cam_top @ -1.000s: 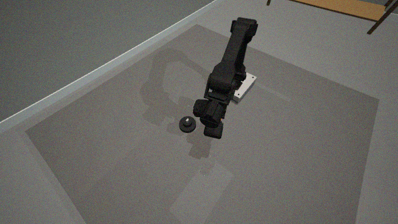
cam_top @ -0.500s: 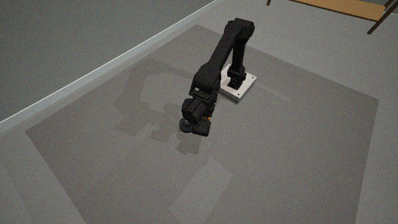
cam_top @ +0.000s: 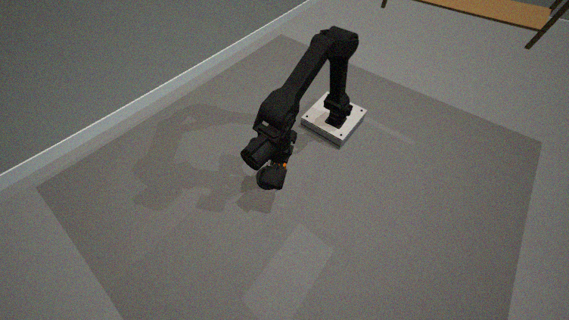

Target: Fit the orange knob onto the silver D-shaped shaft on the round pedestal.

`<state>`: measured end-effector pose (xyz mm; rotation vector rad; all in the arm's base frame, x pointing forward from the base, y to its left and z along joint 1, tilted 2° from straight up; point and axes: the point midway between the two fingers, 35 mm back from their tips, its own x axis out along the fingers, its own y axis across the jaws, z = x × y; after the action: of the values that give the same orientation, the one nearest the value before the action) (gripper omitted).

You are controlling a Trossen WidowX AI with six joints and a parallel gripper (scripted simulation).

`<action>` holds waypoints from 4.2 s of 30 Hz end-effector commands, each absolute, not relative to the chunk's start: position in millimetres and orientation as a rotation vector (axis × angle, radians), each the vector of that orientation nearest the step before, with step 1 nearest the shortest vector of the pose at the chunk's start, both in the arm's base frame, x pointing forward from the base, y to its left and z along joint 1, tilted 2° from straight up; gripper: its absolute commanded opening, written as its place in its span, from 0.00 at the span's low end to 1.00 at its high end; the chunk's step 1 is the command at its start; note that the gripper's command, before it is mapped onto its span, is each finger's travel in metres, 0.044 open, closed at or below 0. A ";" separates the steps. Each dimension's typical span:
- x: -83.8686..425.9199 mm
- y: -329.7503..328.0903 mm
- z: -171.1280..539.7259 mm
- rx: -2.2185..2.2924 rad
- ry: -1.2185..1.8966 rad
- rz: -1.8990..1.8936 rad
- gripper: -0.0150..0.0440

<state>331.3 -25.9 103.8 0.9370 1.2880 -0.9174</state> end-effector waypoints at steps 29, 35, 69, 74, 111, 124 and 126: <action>332.2 -79.1 89.8 1.143 1.182 -1.114 0.25; 334.3 -78.6 90.0 1.200 1.148 -1.166 0.25; 331.3 -79.0 65.2 1.196 1.150 -1.163 0.25; 332.0 -79.0 63.9 1.196 1.150 -1.163 0.25; 333.5 -79.6 54.9 1.216 1.138 -1.181 0.25; 331.8 -79.5 46.8 1.216 1.139 -1.181 0.25; 331.7 -79.5 46.1 1.208 1.143 -1.174 0.25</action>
<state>333.4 -80.5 49.1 1.2202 1.1282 -1.1863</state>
